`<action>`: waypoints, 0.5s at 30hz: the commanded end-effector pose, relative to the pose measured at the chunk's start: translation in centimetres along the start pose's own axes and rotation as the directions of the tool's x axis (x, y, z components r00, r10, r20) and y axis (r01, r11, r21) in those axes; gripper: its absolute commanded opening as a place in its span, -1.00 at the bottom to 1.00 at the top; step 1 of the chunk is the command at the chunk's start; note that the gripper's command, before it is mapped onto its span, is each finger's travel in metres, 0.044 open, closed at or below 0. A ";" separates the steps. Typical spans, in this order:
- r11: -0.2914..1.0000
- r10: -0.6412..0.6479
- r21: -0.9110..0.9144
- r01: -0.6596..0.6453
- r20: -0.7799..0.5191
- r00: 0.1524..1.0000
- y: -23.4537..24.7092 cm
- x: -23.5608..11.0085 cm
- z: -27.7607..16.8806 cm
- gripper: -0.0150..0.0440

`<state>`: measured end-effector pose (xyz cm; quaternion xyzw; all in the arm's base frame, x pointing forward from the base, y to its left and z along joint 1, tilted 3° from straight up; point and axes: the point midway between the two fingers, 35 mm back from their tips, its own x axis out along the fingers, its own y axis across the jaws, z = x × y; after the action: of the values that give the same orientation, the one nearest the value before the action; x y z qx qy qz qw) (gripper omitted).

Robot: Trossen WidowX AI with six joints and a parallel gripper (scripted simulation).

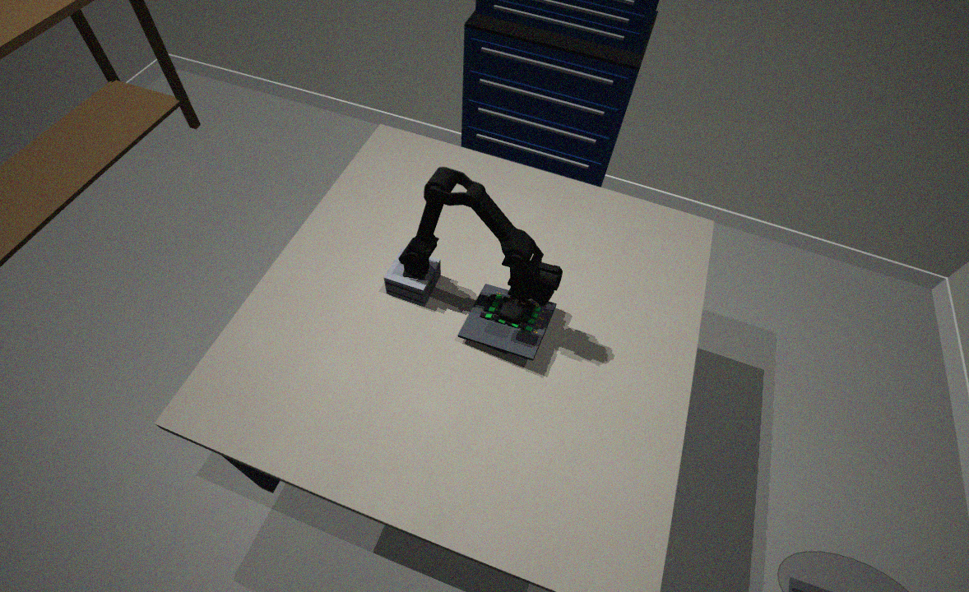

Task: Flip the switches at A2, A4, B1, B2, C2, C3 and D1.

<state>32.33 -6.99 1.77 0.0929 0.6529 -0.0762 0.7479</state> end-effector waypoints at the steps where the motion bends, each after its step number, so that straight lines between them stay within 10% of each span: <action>1: 1.000 0.000 0.000 0.000 0.001 1.000 0.0 -0.3 0.0 -0.49; 6: 1.000 0.002 -0.002 -0.002 0.026 1.000 0.0 -6.2 -0.2 -0.49; 15: 1.000 0.002 -0.002 -0.002 0.025 1.000 0.0 -6.4 -1.7 -0.49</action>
<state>31.17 -6.97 7.70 0.0928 0.6425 -0.0788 0.7566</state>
